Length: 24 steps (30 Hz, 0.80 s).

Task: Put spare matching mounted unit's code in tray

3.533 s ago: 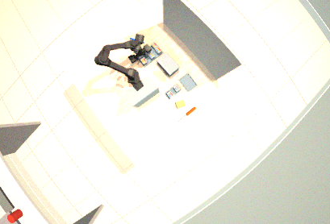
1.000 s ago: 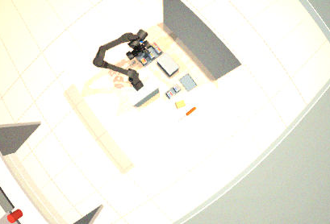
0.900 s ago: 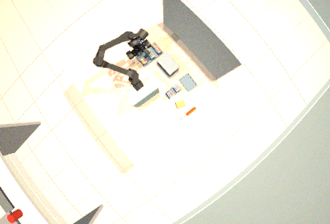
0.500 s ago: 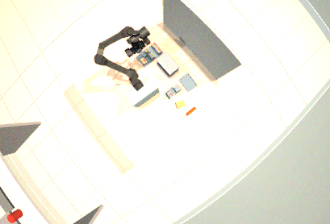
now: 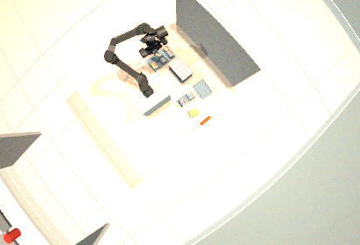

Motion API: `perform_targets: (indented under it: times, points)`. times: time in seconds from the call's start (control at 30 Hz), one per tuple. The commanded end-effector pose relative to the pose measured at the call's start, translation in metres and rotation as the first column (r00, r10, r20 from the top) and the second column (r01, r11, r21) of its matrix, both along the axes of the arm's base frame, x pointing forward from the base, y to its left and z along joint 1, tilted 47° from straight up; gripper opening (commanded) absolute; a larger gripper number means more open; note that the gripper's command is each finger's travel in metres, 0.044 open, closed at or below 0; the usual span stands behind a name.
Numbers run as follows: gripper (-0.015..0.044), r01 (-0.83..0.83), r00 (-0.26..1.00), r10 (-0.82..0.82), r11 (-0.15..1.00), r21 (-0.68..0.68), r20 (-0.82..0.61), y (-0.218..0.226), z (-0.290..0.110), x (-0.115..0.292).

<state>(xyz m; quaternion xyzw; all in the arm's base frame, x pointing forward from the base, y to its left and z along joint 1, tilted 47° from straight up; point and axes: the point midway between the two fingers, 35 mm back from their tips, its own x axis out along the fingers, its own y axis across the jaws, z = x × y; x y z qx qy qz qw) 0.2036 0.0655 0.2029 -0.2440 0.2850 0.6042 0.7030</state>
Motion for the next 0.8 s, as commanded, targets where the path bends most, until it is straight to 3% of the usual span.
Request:
perform_targets:
  times: [0.0,0.77]
  points:
    - [0.0000,0.006,1.000,-0.006,1.000,-0.013,0.003,-0.012,-0.004,0.017]
    - [0.0000,0.013,1.000,-0.013,0.999,-0.041,0.000,-0.085,-0.047,0.091]
